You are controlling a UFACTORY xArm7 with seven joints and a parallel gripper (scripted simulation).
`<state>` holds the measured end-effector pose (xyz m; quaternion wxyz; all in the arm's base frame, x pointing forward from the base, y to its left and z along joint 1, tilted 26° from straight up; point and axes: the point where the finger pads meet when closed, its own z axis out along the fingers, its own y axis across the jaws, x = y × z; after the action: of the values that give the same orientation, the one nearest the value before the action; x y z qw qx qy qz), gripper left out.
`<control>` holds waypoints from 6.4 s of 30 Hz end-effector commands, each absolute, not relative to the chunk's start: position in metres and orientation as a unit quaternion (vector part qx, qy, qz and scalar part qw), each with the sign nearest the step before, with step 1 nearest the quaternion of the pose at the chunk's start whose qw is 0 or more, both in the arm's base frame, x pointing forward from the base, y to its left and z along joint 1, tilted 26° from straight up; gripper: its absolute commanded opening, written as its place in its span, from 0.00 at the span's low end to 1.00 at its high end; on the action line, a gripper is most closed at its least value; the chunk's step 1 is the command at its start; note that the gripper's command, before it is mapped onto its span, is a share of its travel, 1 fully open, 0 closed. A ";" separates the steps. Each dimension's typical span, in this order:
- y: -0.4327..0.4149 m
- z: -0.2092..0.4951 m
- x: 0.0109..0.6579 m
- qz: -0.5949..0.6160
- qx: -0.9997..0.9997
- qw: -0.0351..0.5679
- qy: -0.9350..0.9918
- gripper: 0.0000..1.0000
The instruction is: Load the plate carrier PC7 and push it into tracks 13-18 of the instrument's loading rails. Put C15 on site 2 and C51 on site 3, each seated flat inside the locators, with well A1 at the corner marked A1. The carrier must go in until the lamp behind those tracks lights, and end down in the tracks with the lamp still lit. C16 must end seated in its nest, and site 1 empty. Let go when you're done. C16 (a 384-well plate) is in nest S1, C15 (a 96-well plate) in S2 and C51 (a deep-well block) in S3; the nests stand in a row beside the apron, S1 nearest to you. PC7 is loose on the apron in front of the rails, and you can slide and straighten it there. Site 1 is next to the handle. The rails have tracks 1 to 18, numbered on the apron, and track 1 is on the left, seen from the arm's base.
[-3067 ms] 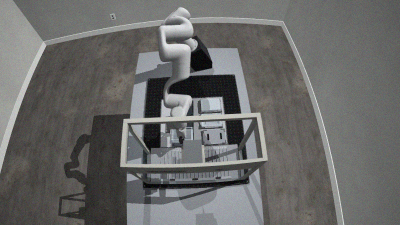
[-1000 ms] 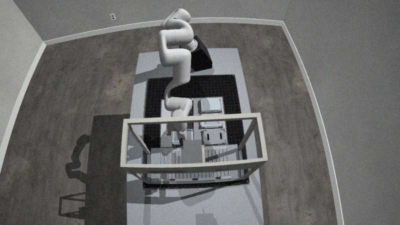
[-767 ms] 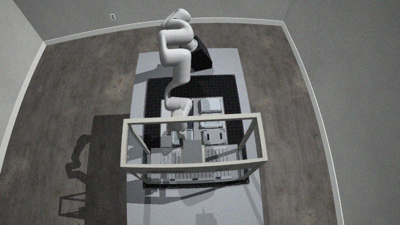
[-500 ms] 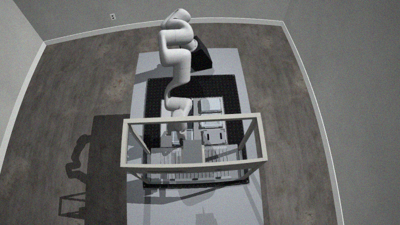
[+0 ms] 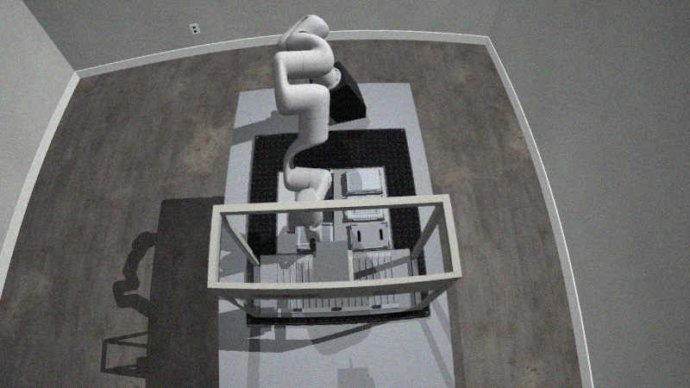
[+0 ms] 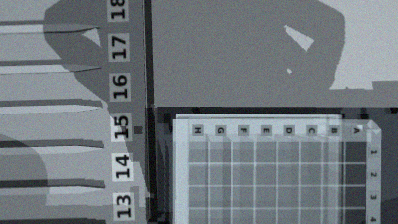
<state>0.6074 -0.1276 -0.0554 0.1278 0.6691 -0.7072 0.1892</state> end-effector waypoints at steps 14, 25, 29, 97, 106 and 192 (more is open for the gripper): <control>-0.123 -0.047 0.609 0.191 0.670 0.126 -0.707 1.00; -0.116 -0.033 0.608 0.191 0.670 0.126 -0.707 1.00; -0.114 -0.028 0.607 0.191 0.670 0.126 -0.707 1.00; -0.070 0.061 0.600 0.191 0.670 0.126 -0.707 1.00; -0.070 0.061 0.600 0.191 0.670 0.126 -0.707 1.00; 0.071 -0.084 0.503 0.188 0.677 0.128 -0.700 1.00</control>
<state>0.5007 0.0709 -0.0814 0.1299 0.6762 -0.7004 0.1879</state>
